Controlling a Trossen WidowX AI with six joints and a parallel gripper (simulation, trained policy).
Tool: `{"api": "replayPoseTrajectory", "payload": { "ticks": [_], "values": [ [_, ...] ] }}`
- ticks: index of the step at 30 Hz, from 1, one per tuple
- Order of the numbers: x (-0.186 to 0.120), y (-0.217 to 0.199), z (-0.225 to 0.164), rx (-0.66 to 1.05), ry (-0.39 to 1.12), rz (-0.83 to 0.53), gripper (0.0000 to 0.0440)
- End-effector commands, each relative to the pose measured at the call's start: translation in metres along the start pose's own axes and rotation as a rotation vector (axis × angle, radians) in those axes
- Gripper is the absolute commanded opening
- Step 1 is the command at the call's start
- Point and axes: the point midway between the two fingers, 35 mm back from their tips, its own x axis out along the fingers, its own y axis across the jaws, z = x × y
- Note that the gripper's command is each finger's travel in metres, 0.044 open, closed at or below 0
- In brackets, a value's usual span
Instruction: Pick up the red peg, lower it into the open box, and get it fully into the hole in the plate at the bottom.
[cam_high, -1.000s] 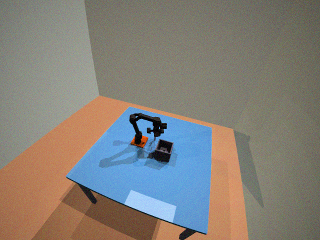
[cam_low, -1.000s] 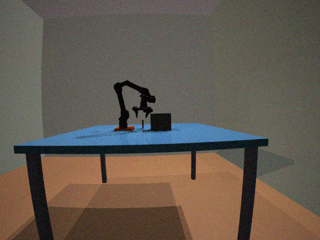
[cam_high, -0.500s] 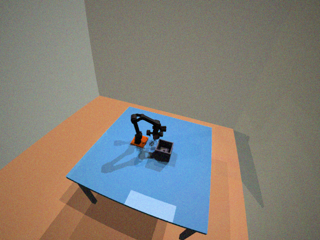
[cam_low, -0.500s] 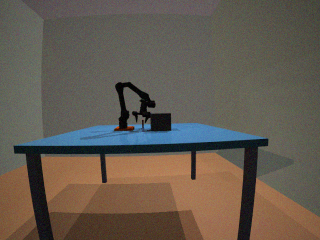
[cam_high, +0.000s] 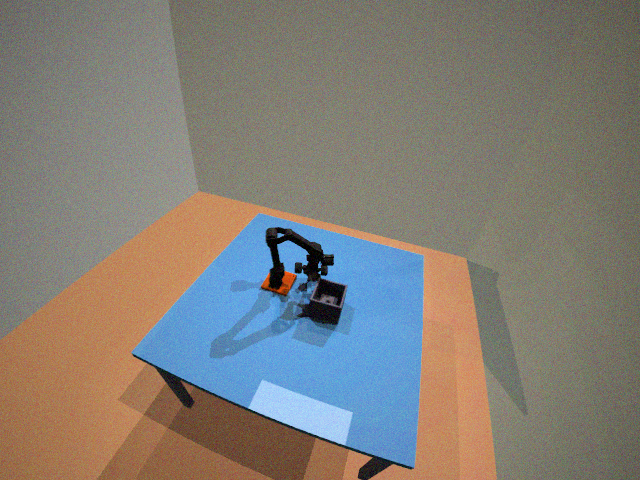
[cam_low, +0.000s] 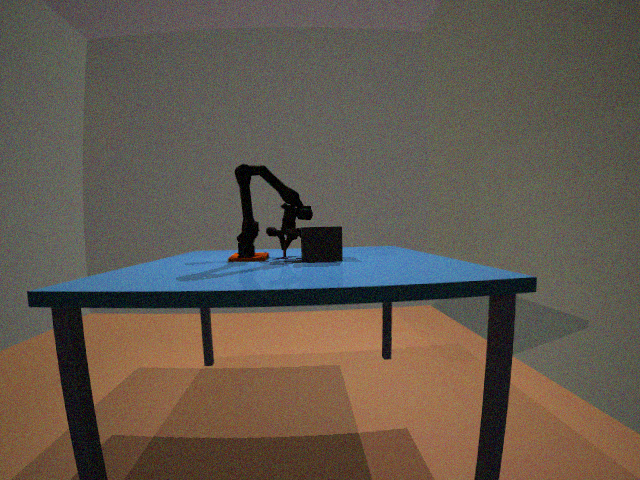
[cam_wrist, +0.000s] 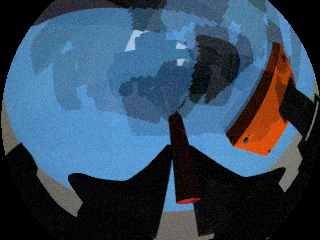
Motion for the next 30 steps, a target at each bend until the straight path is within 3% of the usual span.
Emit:
{"api": "replayPoseTrajectory", "payload": {
  "ticks": [1, 17, 30],
  "values": [
    [0.000, 0.001, -0.002, -0.017, 0.012, 0.008, 0.0000],
    [-0.035, 0.021, -0.010, -0.034, 0.074, 0.202, 0.0000],
    [-0.093, 0.031, -0.012, -0.101, 0.069, 0.358, 0.0000]
  ]
}}
